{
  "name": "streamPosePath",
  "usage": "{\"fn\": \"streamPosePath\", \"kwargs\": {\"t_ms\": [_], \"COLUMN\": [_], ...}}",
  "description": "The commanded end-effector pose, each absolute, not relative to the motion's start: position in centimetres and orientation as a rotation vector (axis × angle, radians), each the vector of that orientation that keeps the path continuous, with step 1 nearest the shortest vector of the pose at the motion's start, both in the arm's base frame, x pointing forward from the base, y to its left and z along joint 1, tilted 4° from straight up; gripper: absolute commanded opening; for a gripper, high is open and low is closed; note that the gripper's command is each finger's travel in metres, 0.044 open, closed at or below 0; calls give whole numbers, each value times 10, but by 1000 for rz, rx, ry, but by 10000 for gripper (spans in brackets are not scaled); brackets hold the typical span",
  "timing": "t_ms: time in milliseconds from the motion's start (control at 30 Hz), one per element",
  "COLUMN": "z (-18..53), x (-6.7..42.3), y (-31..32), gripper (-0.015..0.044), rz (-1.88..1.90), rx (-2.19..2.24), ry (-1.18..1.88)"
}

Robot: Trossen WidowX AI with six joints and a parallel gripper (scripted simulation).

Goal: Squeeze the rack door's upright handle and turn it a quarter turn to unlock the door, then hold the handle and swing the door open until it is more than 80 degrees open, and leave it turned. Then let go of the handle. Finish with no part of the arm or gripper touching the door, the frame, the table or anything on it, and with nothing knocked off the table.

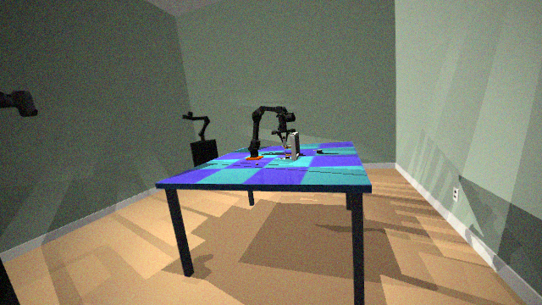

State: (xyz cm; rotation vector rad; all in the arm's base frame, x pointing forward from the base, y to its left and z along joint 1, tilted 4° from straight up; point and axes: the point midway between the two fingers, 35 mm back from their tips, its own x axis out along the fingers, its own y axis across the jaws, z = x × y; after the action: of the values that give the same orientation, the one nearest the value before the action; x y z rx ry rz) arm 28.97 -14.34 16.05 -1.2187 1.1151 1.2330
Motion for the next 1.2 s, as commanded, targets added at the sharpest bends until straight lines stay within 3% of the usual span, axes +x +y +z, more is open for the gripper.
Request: {"fn": "streamPosePath", "kwargs": {"t_ms": [0, 300, 1167], "z": [160, 160, 160], "x": [290, 290, 268], "y": [-143, -143, -129], "gripper": [79, 19, 18], "rz": [1237, 1237, 922], "rx": [-1221, -1221, -877], "ry": [1113, 1113, 1304]}}
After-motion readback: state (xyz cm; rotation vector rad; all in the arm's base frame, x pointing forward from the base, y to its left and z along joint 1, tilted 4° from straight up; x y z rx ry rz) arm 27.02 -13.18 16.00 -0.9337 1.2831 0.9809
